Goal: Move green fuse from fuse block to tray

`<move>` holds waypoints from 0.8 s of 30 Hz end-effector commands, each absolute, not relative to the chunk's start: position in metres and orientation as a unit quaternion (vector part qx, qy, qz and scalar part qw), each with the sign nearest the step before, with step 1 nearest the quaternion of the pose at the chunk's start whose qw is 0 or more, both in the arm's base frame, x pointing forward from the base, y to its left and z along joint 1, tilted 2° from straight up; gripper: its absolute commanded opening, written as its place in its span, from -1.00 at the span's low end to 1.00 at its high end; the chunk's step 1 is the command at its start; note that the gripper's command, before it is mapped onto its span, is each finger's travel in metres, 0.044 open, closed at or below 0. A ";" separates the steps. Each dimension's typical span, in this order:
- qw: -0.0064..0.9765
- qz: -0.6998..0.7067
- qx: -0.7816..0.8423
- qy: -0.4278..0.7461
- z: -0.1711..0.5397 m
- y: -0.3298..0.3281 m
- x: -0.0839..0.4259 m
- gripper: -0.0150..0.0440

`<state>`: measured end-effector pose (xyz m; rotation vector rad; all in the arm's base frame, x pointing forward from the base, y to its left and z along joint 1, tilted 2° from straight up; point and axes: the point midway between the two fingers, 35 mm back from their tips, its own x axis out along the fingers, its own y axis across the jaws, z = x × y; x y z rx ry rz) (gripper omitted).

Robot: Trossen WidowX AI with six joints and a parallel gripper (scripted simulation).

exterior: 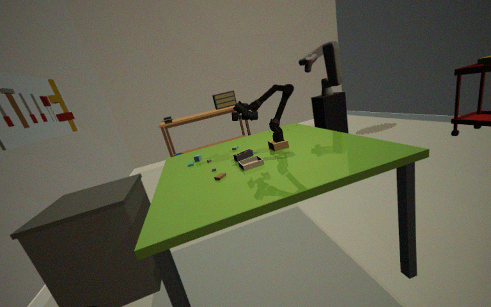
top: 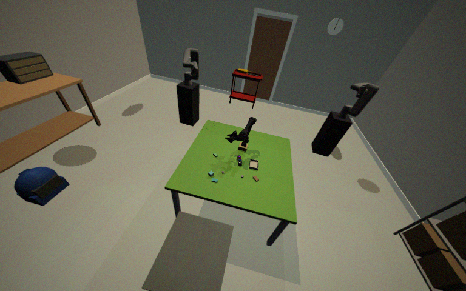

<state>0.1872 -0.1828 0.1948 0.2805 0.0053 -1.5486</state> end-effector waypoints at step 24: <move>0.570 0.289 -0.512 0.574 0.069 -0.044 0.259 -0.26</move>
